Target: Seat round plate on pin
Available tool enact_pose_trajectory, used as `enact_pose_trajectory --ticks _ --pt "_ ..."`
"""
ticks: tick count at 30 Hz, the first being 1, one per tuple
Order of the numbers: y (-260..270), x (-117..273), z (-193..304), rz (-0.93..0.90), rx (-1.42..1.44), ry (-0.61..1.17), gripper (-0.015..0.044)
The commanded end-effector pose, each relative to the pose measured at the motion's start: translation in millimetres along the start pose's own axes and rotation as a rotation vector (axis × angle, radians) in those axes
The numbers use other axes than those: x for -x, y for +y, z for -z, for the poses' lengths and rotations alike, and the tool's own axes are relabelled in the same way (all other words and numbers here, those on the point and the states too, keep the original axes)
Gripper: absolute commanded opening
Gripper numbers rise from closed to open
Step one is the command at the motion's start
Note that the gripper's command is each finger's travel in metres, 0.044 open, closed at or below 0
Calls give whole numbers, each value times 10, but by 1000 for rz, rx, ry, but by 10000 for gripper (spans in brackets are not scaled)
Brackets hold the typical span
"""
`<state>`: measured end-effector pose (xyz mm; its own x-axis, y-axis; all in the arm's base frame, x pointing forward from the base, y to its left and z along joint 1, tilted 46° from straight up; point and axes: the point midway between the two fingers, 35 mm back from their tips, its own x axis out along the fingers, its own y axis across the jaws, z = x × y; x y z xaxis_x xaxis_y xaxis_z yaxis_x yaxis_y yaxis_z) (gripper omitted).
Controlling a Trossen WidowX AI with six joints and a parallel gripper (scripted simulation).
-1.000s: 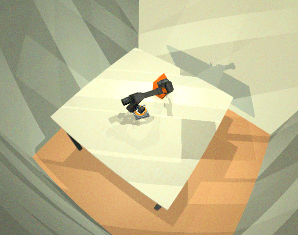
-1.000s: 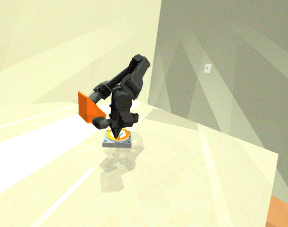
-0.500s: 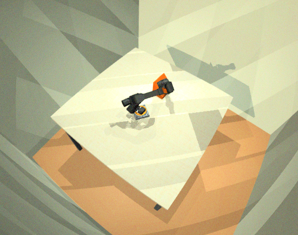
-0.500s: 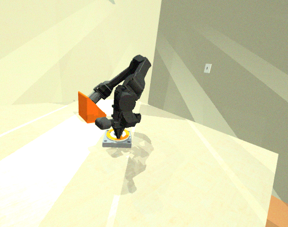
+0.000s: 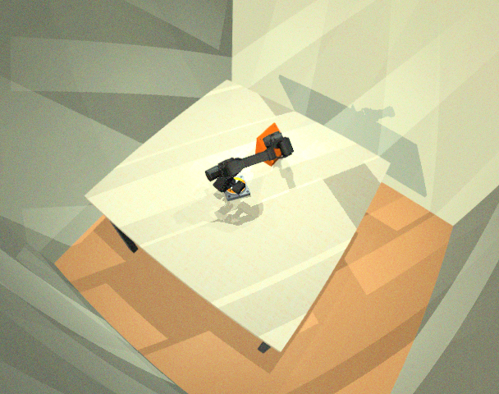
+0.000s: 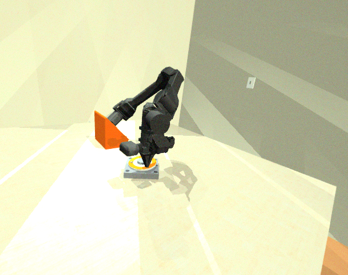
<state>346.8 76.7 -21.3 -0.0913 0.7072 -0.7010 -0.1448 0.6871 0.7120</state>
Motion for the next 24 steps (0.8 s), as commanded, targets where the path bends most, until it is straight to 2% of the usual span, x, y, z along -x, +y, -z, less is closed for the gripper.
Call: enact_pose_trajectory --ticks 1,24 --pt "75 21 -23 -4 4 -4 0" --pt "307 41 8 -5 4 -4 0"
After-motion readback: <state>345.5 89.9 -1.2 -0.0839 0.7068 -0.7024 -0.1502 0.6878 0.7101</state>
